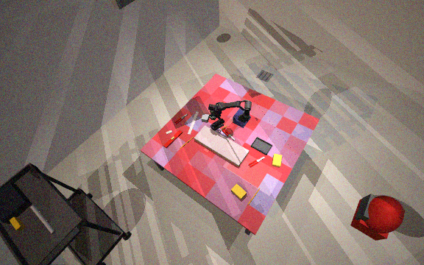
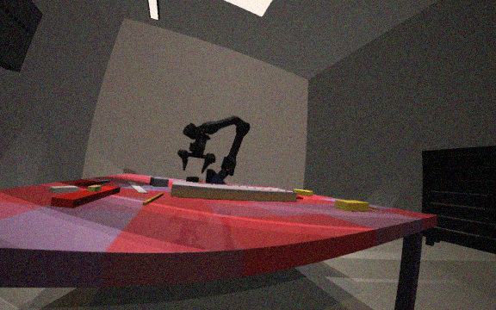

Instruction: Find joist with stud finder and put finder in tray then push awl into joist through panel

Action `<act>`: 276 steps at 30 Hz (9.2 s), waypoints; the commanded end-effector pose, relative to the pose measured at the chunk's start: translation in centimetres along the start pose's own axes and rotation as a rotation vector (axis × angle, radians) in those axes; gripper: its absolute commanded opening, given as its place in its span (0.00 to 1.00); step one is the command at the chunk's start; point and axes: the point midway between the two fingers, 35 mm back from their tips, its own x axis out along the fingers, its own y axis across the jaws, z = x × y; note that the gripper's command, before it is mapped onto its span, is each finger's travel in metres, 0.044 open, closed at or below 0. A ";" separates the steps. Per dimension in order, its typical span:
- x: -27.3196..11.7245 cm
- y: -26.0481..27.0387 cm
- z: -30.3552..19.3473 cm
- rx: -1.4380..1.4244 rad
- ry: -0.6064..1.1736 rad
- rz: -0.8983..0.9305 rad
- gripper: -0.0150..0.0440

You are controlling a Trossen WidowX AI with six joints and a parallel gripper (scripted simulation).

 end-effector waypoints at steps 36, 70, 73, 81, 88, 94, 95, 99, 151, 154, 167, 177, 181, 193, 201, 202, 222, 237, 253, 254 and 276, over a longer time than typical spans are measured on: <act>4.9 0.0 -2.3 -0.014 0.028 0.045 1.00; 5.5 0.1 -2.6 -0.014 0.028 0.046 0.55; 5.5 0.1 -2.5 -0.014 0.028 0.046 0.48; 2.2 -0.3 -1.1 -0.014 0.028 0.043 0.25; -2.0 -0.4 0.1 -0.014 0.028 0.043 0.25; -4.2 -0.3 0.5 -0.014 0.029 0.043 0.25; -4.2 -0.3 0.5 -0.014 0.029 0.043 0.25; -4.2 -0.4 1.2 -0.027 0.028 0.046 0.25; -0.5 3.4 16.4 -0.379 0.013 0.152 0.25; -0.1 3.4 16.3 -0.379 0.013 0.152 0.25; 1.6 3.4 15.9 -0.379 0.013 0.152 0.25; 2.9 3.5 15.5 -0.379 0.013 0.153 0.25; 3.5 3.5 15.3 -0.379 0.013 0.153 0.25; 4.7 3.6 14.9 -0.379 0.013 0.153 0.25; 5.9 3.6 14.5 -0.379 0.013 0.154 0.25; 6.1 3.7 14.4 -0.379 0.013 0.154 0.25; 5.7 7.7 12.7 -0.378 0.014 0.156 0.25; 5.1 11.7 11.2 -0.377 0.015 0.159 0.25; 4.4 15.9 9.5 -0.376 0.016 0.161 0.25; 4.4 16.1 9.4 -0.376 0.016 0.161 0.25; 3.4 21.9 7.1 -0.375 0.017 0.164 0.25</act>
